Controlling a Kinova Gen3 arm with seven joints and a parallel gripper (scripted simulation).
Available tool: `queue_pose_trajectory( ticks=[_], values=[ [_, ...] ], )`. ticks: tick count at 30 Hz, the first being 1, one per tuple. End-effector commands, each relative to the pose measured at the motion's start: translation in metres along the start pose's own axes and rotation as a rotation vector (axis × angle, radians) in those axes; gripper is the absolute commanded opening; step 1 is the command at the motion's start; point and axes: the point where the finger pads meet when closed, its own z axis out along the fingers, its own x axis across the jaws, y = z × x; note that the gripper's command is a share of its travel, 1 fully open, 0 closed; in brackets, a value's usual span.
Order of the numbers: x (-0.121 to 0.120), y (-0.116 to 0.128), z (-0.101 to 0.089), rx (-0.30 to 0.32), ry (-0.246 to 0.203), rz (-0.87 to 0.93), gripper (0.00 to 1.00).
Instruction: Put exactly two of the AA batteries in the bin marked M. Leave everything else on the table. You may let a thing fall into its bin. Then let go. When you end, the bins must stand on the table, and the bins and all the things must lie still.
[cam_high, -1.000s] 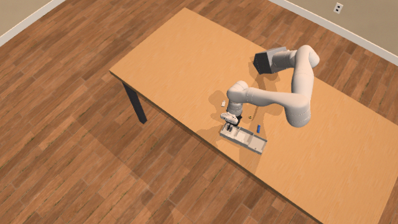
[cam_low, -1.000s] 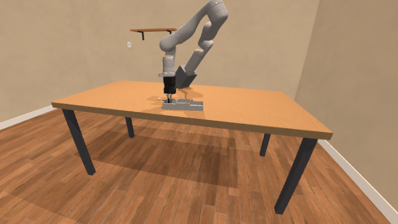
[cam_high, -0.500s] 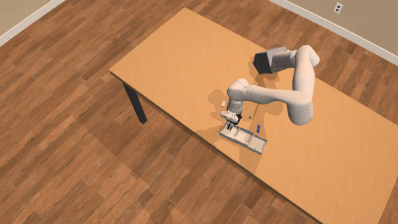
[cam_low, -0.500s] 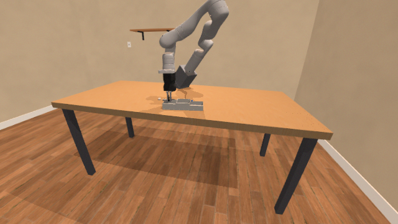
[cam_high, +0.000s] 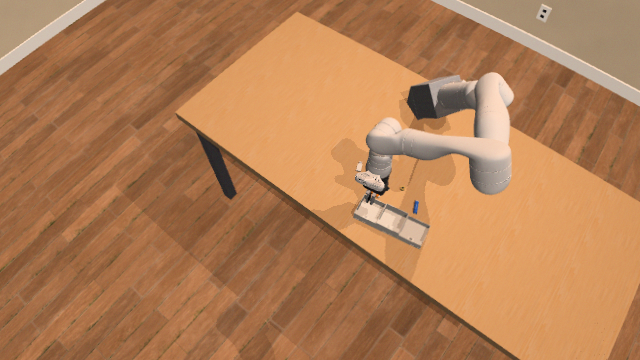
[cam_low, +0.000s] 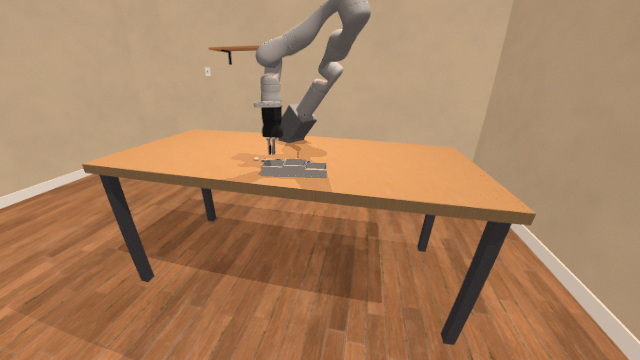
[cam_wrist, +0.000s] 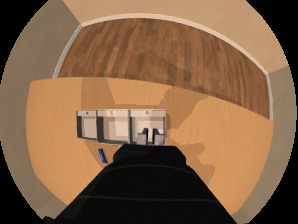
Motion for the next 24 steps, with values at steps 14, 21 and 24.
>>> queue_pose_trajectory(
  ticks=[14, 21, 24],
  values=[
    [-0.066, 0.0, -0.002, 0.006, 0.002, 0.008, 0.31],
    [-0.086, 0.002, -0.002, 0.004, 0.001, 0.006, 0.31],
    [-0.085, 0.002, -0.002, 0.005, 0.002, 0.005, 0.31]
  ],
)
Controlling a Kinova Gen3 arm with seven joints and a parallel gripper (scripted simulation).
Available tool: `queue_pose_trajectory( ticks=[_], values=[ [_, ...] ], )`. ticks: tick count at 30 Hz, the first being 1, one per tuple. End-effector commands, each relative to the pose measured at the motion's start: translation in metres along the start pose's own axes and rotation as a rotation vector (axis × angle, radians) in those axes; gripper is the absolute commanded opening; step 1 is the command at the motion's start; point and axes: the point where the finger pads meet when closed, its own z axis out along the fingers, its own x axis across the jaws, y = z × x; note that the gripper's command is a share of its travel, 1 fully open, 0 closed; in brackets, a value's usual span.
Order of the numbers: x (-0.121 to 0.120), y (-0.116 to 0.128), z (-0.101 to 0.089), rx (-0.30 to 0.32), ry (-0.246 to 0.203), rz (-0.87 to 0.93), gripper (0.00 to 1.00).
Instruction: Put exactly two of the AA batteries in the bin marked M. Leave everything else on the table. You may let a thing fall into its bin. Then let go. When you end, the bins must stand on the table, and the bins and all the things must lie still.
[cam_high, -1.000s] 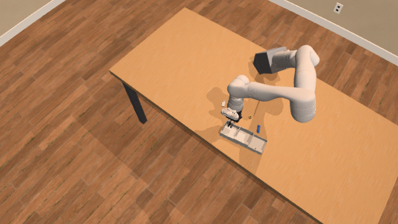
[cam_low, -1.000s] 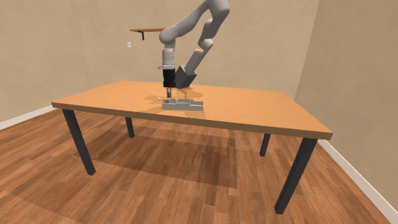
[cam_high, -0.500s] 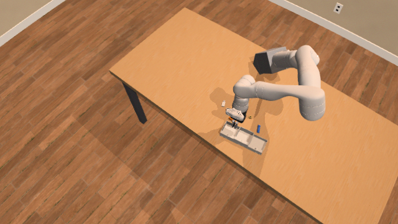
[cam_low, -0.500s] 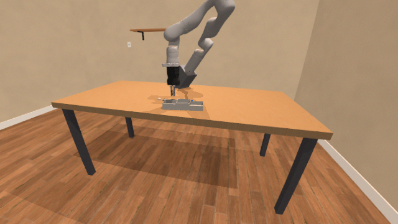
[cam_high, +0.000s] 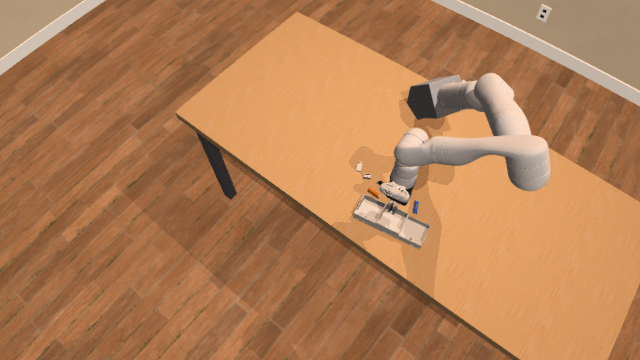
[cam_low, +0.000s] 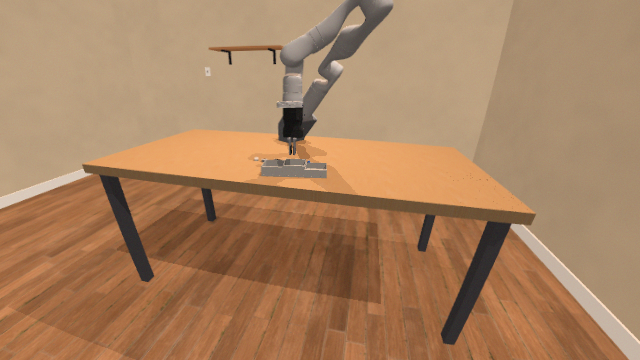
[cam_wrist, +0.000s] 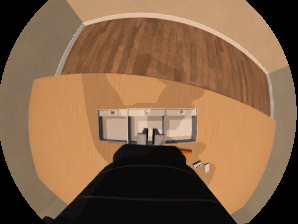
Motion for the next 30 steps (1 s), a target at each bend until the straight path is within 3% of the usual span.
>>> queue_pose_trajectory(
  ticks=[1, 30],
  values=[
    [-0.005, -0.004, -0.001, 0.008, 0.004, -0.001, 0.31],
    [-0.004, -0.005, 0.06, 0.006, 0.004, -0.016, 0.31]
  ],
)
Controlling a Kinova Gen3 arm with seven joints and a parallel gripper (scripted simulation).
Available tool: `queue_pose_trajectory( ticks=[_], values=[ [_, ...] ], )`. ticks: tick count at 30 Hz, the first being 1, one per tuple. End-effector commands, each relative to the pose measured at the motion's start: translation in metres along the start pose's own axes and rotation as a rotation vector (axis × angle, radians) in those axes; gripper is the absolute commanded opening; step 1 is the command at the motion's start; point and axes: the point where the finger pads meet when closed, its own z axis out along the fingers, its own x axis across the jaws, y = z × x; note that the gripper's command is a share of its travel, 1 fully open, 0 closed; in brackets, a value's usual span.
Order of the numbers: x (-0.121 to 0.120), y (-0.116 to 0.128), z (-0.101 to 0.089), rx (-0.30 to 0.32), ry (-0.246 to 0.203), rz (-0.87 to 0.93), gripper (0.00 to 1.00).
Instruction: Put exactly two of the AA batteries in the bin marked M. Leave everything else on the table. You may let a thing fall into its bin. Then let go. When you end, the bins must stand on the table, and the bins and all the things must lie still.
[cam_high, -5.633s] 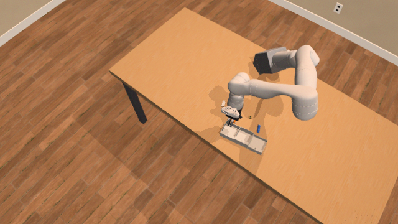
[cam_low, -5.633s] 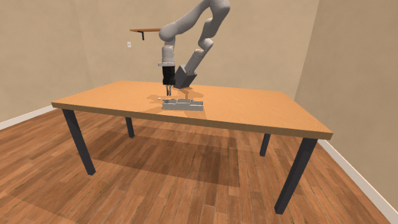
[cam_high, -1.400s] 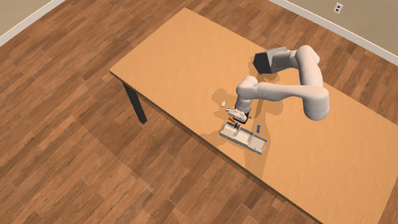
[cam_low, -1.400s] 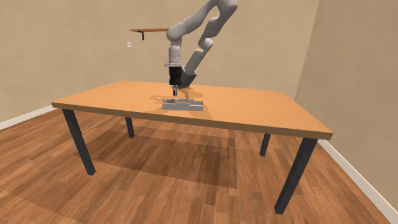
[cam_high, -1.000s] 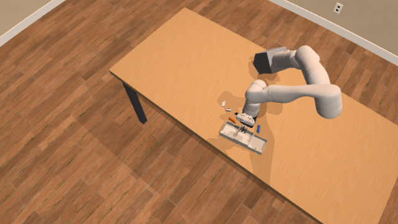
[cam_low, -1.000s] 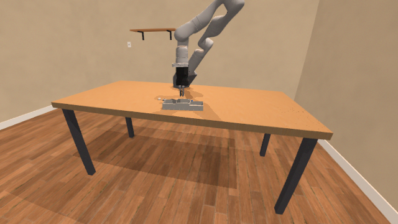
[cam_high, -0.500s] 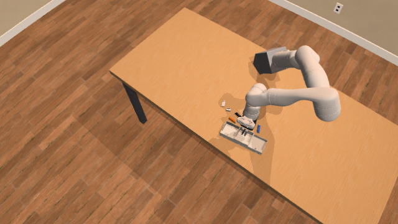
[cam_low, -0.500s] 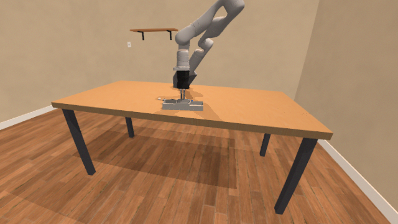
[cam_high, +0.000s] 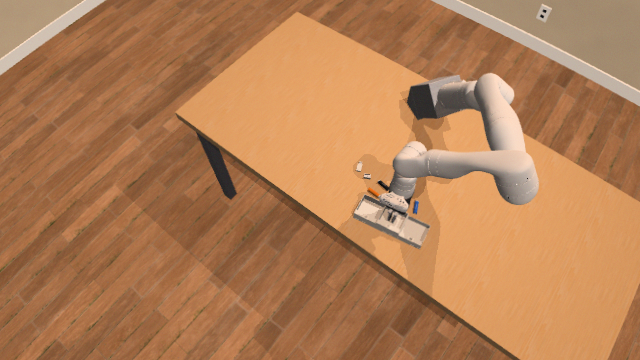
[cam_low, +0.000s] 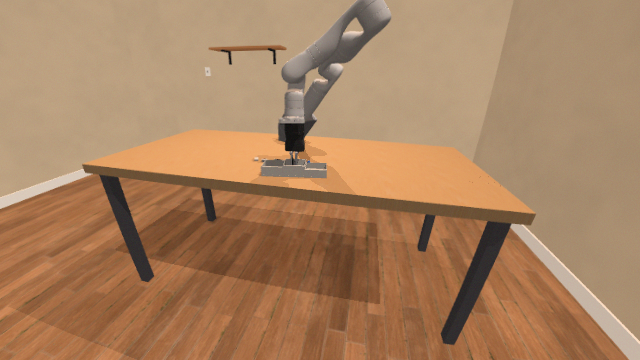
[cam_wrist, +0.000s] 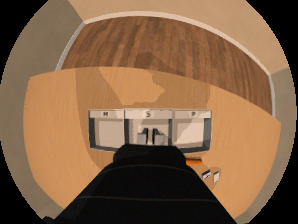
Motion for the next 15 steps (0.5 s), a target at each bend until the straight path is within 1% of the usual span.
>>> queue_pose_trajectory(
  ticks=[1, 15],
  values=[
    [0.0021, 0.0006, 0.0067, -0.003, 0.006, -0.006, 0.31],
    [0.0018, 0.0012, 0.0046, -0.003, 0.003, 0.001, 0.31]
  ],
)
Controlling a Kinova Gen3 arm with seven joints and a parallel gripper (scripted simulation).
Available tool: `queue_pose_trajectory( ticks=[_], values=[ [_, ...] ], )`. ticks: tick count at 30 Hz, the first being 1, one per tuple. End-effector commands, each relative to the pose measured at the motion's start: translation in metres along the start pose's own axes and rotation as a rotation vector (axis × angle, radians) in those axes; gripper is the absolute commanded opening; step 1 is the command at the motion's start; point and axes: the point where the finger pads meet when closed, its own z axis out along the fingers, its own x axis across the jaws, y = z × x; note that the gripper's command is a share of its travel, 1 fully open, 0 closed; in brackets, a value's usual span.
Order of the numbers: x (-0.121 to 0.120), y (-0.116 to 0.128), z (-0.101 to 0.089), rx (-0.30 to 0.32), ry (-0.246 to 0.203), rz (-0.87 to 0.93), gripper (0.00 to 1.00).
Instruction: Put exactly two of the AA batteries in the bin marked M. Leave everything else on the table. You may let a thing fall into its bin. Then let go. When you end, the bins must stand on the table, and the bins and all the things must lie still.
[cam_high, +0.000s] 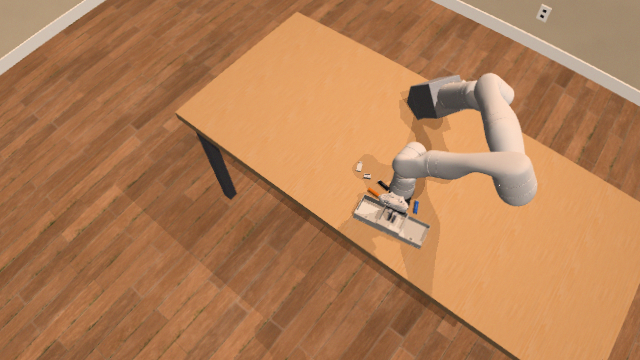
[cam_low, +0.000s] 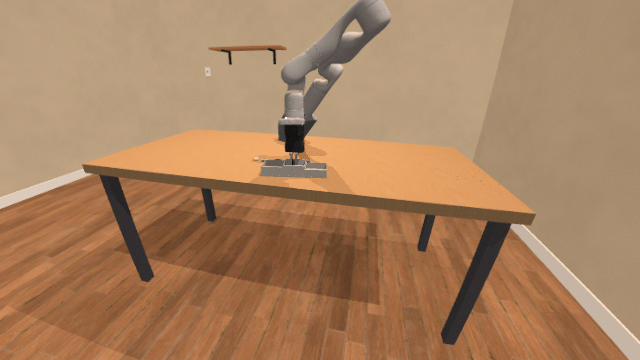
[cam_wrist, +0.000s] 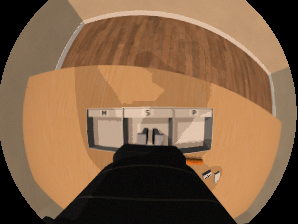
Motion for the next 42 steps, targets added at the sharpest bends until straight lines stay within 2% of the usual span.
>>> queue_pose_trajectory(
  ticks=[1, 34, 42],
  values=[
    [0.001, -0.001, 0.0, 0.002, 0.003, -0.001, 0.31],
    [0.001, -0.001, 0.0, 0.002, 0.003, -0.001, 0.31],
    [0.001, 0.0, -0.012, 0.002, -0.001, 0.007, 0.31]
  ],
)
